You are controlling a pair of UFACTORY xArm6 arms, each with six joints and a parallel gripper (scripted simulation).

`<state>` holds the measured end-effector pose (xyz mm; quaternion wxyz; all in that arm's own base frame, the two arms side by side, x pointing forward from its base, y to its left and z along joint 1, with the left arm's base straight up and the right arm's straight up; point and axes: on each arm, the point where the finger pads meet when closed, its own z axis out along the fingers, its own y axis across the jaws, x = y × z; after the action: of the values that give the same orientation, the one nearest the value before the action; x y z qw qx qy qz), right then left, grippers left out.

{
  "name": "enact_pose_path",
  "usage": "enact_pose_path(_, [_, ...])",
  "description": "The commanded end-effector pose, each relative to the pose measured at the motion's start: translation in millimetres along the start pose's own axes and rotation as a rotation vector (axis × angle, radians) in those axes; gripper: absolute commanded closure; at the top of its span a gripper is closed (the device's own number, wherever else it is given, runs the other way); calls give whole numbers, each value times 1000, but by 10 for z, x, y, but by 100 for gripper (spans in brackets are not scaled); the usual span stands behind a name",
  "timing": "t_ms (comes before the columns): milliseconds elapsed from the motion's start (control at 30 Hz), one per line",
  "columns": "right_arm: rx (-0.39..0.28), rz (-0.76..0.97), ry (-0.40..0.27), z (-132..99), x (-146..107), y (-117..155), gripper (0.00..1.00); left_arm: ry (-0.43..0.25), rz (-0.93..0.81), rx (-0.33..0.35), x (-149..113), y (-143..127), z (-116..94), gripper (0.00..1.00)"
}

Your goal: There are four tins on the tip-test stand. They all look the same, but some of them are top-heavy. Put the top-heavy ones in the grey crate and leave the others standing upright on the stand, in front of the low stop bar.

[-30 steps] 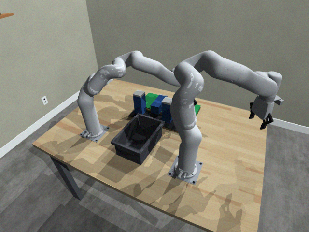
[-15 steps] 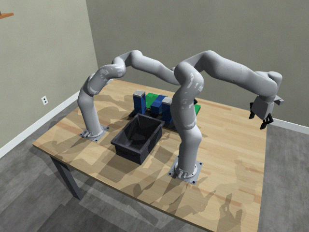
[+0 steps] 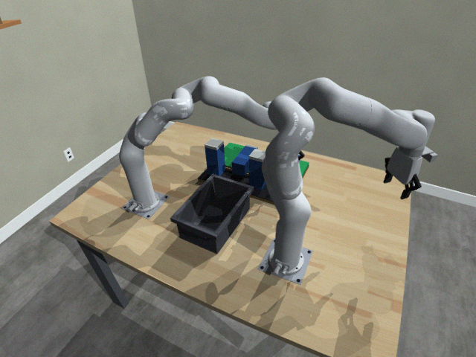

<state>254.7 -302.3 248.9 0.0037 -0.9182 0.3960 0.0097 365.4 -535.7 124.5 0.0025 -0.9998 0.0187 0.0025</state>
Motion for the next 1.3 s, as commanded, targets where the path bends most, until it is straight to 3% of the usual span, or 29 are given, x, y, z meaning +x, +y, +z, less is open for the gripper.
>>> enact_pose_path(0, [0,0,4,-15,9,1,0,4,0,-6,10,14,-69,26])
enact_pose_path(1267, [0,0,4,-15,9,1,0,5,0,-6,9,13,-287,26])
